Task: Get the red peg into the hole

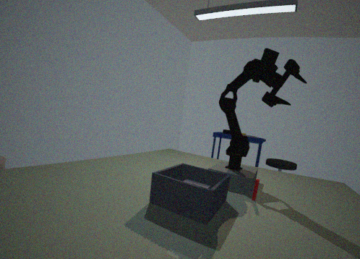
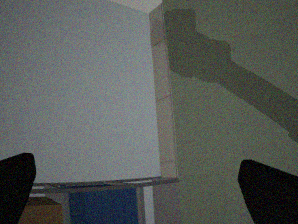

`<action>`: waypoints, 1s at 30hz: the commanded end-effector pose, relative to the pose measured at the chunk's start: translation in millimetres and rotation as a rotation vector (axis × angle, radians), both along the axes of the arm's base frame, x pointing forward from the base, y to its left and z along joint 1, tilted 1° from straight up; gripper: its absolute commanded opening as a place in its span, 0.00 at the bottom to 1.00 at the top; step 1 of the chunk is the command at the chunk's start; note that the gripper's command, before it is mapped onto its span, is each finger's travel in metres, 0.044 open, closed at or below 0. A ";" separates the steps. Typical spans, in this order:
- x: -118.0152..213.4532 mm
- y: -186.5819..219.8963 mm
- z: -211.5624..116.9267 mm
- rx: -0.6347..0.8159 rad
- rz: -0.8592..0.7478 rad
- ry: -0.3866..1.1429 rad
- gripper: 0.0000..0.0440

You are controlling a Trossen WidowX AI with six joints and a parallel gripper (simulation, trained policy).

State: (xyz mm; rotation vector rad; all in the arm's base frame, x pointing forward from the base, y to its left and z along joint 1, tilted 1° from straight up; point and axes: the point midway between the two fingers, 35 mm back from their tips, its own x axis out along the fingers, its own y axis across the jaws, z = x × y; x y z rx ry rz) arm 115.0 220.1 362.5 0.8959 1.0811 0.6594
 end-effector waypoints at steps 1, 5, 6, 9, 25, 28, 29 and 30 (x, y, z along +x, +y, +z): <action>13.9 -3.7 -32.0 -0.094 -0.068 0.063 1.00; 24.8 -11.5 -65.6 -0.197 -0.131 0.132 1.00; 26.9 -13.8 -74.0 -0.223 -0.146 0.150 1.00; 31.8 -21.3 -98.6 -0.302 -0.186 0.205 1.00; 25.7 -60.5 -214.5 -0.718 -0.339 0.519 1.00; 22.8 -64.6 -231.1 -0.778 -0.360 0.566 1.00; 22.0 -65.6 -236.2 -0.796 -0.366 0.579 1.00; 21.3 -66.4 -241.1 -0.812 -0.372 0.591 1.00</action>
